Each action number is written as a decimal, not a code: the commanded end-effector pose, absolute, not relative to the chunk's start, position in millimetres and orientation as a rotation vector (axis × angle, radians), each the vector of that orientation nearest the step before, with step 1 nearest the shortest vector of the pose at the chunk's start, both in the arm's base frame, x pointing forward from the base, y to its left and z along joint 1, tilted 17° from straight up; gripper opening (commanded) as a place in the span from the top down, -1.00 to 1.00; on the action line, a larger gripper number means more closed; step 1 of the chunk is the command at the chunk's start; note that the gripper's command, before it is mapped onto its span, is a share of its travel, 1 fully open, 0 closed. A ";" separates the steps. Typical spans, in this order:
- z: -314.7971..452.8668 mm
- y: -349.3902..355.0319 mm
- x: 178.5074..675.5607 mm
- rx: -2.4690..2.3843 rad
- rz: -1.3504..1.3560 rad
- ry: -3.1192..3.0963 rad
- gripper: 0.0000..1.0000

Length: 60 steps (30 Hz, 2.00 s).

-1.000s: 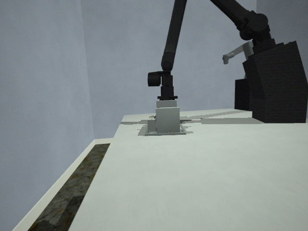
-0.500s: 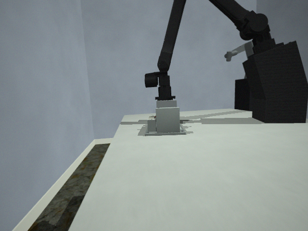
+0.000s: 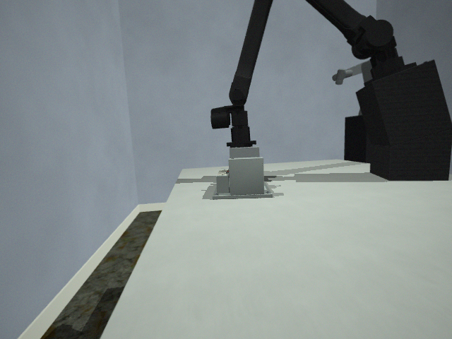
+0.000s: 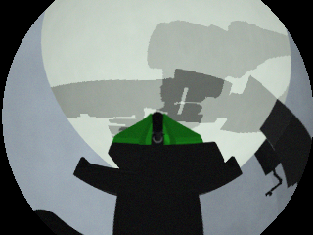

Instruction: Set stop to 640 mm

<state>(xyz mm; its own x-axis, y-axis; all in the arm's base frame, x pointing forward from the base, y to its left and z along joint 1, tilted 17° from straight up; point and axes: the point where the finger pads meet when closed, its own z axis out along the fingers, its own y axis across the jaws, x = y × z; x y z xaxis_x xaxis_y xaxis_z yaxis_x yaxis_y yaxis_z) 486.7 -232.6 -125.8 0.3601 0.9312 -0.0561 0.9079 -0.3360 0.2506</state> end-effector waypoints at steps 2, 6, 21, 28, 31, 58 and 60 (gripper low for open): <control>-115.4 -242.2 518.8 2.342 0.178 1.613 0.87; -115.1 -242.5 518.9 2.343 0.178 1.613 0.87; -108.8 -245.4 530.5 2.338 0.184 1.612 0.87; -107.1 -245.2 531.2 2.337 0.184 1.612 0.87; -93.8 -246.0 535.2 2.327 0.194 1.606 0.87; -65.7 -250.7 548.9 2.307 0.212 1.593 0.87; -64.4 -250.3 548.3 2.308 0.210 1.594 0.87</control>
<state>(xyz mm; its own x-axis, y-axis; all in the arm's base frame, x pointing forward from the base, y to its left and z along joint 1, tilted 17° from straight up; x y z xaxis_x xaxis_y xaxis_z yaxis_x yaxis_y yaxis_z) 501.4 -237.4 -111.6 0.3605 0.9311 -0.0563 0.9115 -0.3388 0.2331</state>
